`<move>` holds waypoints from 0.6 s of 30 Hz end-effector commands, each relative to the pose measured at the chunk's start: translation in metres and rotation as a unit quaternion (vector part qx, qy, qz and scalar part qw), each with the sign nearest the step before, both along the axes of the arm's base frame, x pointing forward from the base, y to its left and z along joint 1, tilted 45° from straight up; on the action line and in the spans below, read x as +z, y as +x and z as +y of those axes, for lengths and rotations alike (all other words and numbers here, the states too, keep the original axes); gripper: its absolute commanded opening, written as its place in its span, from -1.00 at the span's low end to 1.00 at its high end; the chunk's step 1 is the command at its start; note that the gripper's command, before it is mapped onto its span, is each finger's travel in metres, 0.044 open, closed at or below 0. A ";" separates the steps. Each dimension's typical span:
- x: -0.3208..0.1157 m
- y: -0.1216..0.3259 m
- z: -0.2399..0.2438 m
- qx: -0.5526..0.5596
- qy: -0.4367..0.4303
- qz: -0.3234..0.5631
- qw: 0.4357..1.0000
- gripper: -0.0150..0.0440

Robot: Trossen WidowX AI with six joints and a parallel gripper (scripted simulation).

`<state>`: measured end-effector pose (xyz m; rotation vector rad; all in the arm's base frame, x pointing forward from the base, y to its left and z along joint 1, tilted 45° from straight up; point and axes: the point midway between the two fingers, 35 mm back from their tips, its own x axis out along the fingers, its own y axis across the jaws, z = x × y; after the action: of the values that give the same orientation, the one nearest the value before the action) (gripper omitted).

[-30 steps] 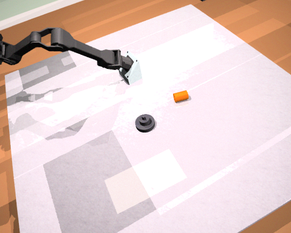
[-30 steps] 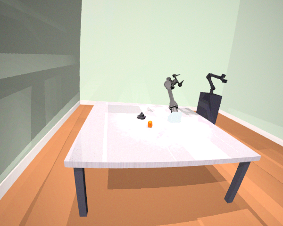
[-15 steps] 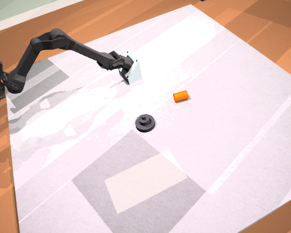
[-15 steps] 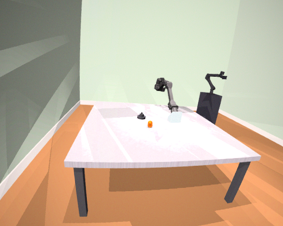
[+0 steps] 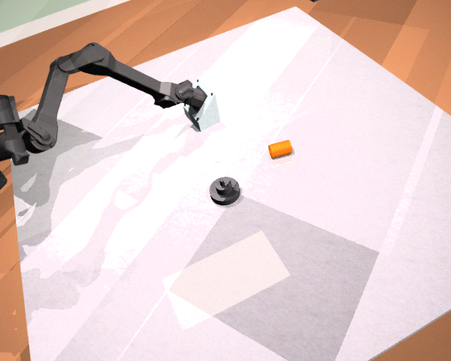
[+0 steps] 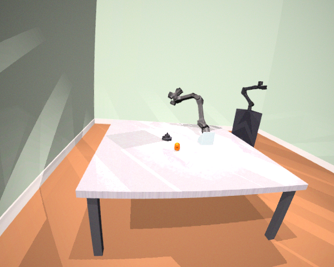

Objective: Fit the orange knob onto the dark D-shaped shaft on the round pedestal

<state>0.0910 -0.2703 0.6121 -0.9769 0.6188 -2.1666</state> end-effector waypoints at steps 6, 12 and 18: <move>-0.002 0.098 0.055 0.199 -0.011 0.003 0.980 1.00; -0.007 0.159 0.118 0.337 -0.003 0.007 0.941 1.00; -0.012 0.200 0.196 0.466 0.007 0.014 0.885 1.00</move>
<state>0.2789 -0.1034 0.6022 -1.0164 0.1419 -1.3753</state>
